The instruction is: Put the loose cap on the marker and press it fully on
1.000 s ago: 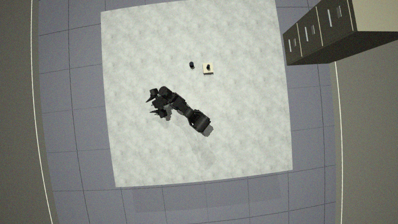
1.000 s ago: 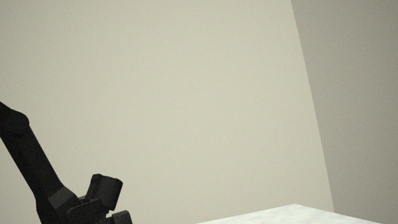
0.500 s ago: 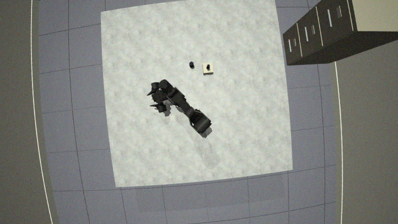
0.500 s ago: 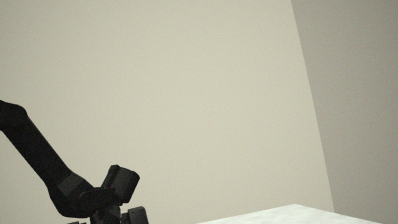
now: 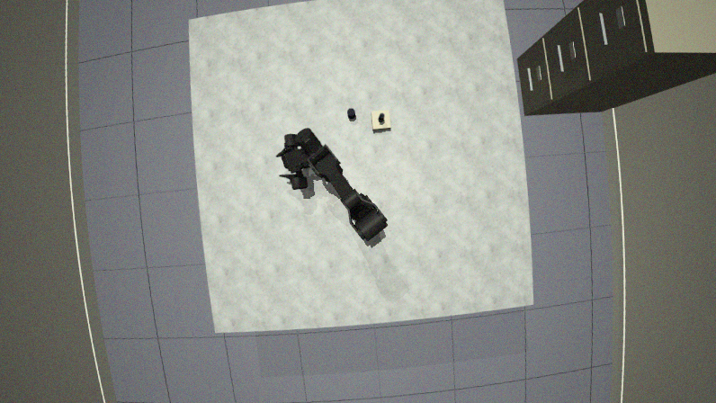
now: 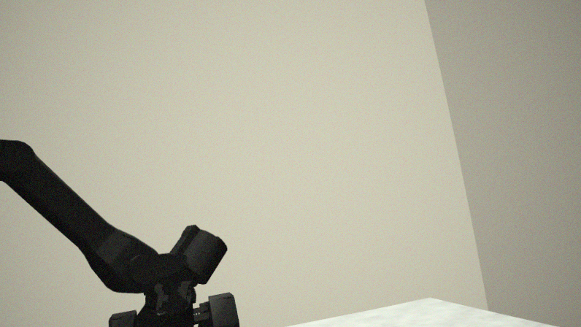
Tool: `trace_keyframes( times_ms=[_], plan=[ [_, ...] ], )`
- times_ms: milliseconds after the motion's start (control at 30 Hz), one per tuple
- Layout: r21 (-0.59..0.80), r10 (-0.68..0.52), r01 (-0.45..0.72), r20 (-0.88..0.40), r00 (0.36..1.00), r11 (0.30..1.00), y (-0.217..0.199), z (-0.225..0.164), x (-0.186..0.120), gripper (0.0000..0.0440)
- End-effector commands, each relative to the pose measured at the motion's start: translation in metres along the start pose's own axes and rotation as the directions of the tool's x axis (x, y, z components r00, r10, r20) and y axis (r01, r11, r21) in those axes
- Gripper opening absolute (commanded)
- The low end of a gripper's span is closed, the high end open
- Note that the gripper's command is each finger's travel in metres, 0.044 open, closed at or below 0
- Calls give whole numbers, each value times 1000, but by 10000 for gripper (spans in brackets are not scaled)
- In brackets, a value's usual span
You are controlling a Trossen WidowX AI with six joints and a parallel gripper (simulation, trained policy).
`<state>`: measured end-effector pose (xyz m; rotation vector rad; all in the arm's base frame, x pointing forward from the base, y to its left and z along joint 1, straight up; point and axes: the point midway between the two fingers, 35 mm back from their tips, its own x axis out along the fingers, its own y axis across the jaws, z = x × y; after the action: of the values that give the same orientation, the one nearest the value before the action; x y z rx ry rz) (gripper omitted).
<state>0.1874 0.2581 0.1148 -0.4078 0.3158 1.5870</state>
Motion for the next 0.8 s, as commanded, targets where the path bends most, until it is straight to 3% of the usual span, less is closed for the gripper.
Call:
trace_keyframes(
  times_ms=[0, 767],
  plan=[
    [4, -27, 27, -19, 999, 1000, -9, 1, -7, 325],
    [99, -147, 167, -178, 973, 981, -54, -8, -61, 325]
  ],
)
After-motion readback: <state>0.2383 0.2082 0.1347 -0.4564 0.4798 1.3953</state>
